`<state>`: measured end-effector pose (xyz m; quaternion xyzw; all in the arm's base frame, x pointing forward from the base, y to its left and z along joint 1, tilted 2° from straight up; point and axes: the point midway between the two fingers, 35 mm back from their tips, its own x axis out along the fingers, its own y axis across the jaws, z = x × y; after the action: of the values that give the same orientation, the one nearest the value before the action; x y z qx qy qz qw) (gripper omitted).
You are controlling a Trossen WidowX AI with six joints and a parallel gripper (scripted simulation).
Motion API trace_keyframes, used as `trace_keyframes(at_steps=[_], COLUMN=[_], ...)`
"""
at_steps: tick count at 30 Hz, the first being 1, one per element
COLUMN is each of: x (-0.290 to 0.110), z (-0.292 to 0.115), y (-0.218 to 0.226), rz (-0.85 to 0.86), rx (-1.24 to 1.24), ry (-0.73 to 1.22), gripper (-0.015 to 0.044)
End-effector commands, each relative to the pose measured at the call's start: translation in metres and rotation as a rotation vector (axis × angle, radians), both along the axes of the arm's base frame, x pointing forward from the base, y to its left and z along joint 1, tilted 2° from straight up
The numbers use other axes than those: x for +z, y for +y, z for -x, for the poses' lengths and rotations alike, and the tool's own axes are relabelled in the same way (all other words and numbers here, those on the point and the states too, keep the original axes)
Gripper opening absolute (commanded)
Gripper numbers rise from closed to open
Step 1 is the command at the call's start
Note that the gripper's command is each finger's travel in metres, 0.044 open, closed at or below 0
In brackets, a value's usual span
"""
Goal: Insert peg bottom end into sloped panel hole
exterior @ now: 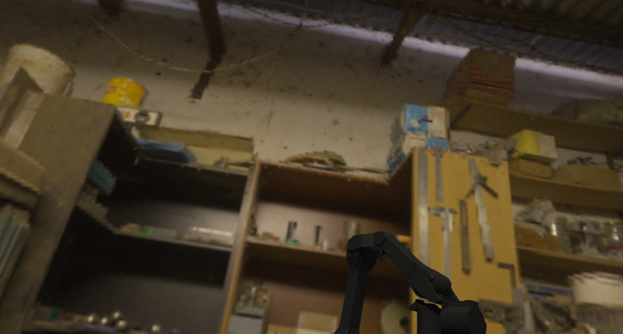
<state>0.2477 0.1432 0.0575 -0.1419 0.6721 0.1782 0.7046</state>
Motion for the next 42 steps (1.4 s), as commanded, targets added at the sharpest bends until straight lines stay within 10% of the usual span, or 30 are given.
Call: trace_keyframes(at_steps=[1, 15, 42], x=[0.000, 0.000, 0.056], z=[0.000, 0.000, -0.002], y=[0.000, 0.000, -0.001], rz=[0.000, 0.000, 0.005], rx=[0.000, 0.000, -0.004], ry=[0.000, 0.000, 0.004], gripper=[0.0414, 0.0046, 0.0000])
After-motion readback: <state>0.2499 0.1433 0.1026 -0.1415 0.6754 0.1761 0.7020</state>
